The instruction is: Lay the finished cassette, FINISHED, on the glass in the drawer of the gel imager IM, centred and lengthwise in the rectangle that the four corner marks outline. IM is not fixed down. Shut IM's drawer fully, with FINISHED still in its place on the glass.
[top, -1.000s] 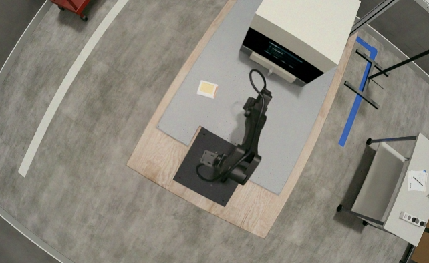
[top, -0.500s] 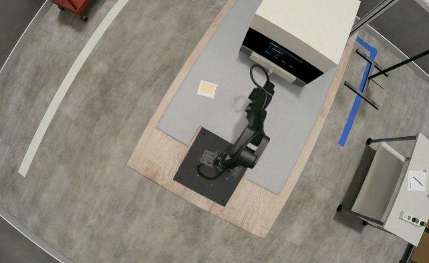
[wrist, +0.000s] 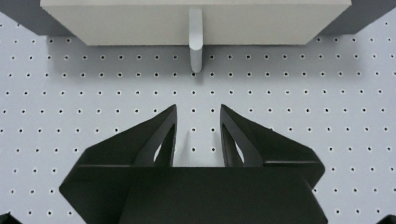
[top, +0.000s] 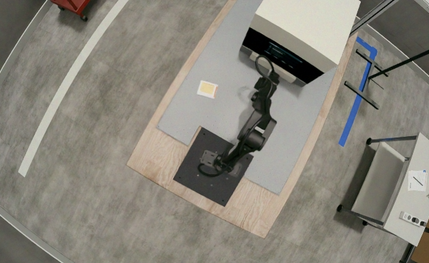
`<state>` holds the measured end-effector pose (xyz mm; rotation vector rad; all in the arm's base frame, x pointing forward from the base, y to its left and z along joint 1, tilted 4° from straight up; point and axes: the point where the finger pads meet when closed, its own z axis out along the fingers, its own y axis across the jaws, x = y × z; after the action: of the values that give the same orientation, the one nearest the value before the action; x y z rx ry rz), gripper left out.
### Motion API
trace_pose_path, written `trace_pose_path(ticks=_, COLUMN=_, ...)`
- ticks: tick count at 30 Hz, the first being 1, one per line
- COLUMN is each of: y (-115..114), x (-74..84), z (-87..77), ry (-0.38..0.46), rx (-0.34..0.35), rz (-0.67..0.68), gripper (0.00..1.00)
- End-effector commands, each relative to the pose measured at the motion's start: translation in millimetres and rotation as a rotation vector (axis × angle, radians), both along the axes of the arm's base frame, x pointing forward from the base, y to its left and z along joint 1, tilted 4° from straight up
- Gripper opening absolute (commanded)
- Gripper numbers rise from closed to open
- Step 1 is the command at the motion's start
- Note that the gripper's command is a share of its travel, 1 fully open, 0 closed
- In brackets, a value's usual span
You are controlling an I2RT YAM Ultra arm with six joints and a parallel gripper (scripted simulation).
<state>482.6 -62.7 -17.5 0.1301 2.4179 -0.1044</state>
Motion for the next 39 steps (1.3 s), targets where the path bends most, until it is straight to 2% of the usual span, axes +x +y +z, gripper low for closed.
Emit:
trace_pose_path(ticks=1, y=-2, x=25.2, z=1.5, ry=-0.027, rx=-0.001, rz=0.013, gripper=0.35)
trace_pose_path(ticks=4, y=-2, x=26.5, z=-0.4, ry=-0.022, rx=-0.001, rz=0.012, gripper=0.35)
trace_pose_path(ticks=5, y=-3, x=27.5, z=3.3, ry=-0.029, rx=-0.002, rz=0.011, gripper=0.35)
trace_pose_path(ticks=6, y=-3, x=31.3, z=17.8, ry=-0.059, rx=-0.006, rz=0.011, gripper=0.35)
trace_pose_path(ticks=39, y=-3, x=31.5, z=17.1, ry=-0.059, rx=-0.006, rz=0.011, gripper=0.35)
